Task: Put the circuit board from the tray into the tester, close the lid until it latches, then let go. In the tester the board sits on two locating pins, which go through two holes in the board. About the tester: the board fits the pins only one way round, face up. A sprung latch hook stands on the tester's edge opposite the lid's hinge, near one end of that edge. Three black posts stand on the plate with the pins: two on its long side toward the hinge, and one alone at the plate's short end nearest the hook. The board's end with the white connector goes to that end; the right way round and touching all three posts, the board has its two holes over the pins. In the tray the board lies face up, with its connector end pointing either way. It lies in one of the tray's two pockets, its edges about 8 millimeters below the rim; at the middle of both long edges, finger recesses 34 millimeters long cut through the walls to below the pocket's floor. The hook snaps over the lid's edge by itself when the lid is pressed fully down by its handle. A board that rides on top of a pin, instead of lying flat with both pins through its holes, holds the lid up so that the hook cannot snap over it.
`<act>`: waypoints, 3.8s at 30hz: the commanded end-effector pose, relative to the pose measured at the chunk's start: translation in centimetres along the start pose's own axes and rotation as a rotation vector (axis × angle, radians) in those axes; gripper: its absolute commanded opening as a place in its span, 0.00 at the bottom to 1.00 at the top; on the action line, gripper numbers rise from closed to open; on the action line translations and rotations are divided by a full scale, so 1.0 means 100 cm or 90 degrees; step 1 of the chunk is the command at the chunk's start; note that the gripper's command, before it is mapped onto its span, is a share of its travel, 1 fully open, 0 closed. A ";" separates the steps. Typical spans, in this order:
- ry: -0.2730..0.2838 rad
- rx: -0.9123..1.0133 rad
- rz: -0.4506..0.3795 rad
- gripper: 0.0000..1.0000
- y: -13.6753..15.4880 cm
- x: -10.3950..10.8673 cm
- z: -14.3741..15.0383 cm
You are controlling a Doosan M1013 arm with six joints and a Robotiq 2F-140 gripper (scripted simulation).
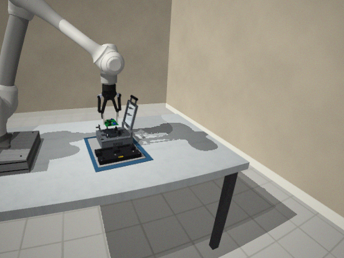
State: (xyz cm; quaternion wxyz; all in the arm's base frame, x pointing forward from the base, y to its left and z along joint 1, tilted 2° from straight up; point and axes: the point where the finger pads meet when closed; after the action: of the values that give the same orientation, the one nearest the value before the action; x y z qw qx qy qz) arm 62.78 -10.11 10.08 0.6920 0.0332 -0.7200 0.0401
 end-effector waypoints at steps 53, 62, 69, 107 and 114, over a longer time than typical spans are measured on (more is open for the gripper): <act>0.001 0.004 0.004 0.46 -0.001 -0.007 -0.003; 0.001 0.004 0.004 0.46 -0.001 -0.021 -0.003; 0.001 0.004 0.004 0.46 0.000 -0.034 -0.003; 0.001 0.004 0.004 0.46 0.000 -0.045 -0.003; 0.001 0.004 0.004 0.46 0.000 -0.045 -0.003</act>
State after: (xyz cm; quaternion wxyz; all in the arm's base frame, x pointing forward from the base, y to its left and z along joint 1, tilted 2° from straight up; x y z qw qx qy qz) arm 63.61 -10.25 5.98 0.6904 0.0330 -0.7215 0.0411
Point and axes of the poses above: the point where the finger pads meet when closed, its own x axis back along the fingers, its own z axis across the jaws, y = z × x, and after that the axes turned 12 degrees about x, right-handed
